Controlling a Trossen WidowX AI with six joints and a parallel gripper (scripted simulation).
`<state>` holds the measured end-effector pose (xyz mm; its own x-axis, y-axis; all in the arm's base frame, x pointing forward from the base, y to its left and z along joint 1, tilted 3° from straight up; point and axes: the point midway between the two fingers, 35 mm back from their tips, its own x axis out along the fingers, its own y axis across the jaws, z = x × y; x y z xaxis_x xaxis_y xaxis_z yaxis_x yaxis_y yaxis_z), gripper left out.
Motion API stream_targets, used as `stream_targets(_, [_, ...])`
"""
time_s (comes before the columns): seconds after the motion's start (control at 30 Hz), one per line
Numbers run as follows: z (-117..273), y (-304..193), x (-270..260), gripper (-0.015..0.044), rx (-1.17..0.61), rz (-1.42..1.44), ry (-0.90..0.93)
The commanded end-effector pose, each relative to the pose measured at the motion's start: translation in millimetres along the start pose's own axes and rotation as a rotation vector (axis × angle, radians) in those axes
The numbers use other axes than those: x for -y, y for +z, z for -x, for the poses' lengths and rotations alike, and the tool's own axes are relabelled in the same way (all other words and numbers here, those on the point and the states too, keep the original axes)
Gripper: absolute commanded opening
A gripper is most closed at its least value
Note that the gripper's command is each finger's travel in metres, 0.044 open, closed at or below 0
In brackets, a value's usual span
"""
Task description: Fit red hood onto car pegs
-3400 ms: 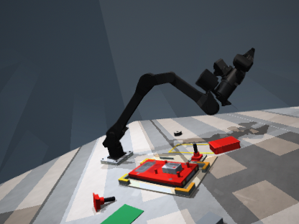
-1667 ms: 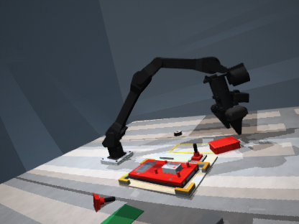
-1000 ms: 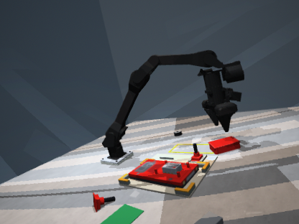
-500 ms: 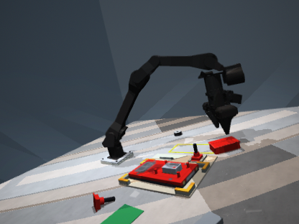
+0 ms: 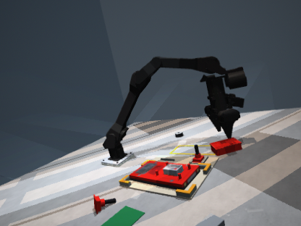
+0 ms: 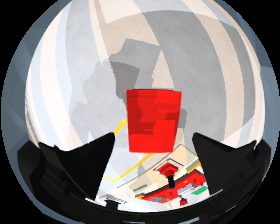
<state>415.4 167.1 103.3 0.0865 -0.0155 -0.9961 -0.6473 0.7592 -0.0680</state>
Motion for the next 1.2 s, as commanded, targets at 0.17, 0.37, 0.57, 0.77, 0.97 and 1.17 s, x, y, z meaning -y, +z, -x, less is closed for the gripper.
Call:
stream_targets(0.17, [-7.1, -0.8, 0.5, 0.0440, -0.004, -0.001, -0.004])
stream_targets(0.37, [-11.1, -0.9, 0.3, 0.0440, -0.004, -0.001, -0.004])
stream_targets(0.57, [-15.1, -1.1, 0.1, 0.0440, -0.004, -0.001, -0.004])
stream_targets(0.77, [-19.0, -1.4, 0.0, 0.0440, -0.004, -0.001, -0.004])
stream_targets(0.97, [-23.0, -1.7, -0.2, 0.0440, -0.004, -0.001, -0.004])
stream_targets(1.17, [-26.9, -2.0, -0.4, 0.0440, -0.004, -0.001, -0.004])
